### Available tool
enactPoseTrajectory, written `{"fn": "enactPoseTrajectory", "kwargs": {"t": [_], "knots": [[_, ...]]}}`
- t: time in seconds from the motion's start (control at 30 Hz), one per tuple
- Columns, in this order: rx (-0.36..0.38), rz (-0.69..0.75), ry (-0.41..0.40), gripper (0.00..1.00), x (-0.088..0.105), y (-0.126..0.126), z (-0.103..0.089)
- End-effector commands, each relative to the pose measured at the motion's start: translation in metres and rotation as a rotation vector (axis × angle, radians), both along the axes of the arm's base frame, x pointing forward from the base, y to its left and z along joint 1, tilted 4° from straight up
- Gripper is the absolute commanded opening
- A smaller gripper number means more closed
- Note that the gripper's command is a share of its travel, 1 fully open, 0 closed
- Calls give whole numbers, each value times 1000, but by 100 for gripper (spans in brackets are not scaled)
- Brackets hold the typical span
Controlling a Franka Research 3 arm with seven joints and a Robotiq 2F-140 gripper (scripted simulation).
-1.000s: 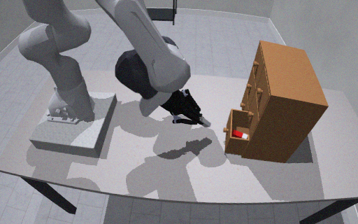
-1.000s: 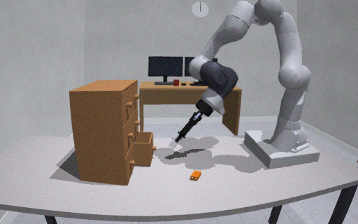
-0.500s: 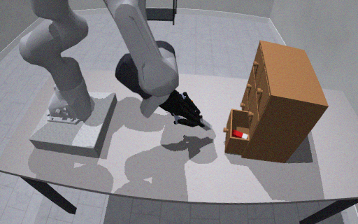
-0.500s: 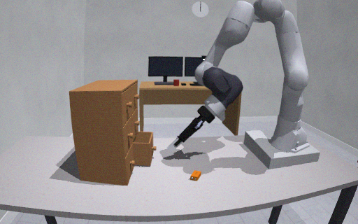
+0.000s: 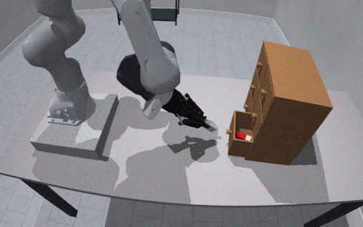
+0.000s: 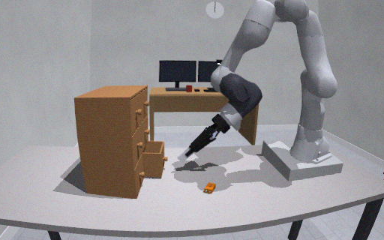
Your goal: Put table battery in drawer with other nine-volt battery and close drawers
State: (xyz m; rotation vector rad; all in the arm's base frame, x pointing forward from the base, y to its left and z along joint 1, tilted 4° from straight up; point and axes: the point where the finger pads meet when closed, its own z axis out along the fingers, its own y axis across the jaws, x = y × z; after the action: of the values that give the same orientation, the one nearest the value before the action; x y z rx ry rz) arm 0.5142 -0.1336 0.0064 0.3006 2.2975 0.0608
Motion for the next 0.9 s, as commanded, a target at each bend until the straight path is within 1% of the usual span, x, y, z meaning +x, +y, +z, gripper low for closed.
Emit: {"fn": "enactPoseTrajectory", "kwargs": {"t": [0.0,0.87], "knots": [[-81,-87,-14,0,2,0,1],[-81,-89,-17,0,4,-4,3]]}}
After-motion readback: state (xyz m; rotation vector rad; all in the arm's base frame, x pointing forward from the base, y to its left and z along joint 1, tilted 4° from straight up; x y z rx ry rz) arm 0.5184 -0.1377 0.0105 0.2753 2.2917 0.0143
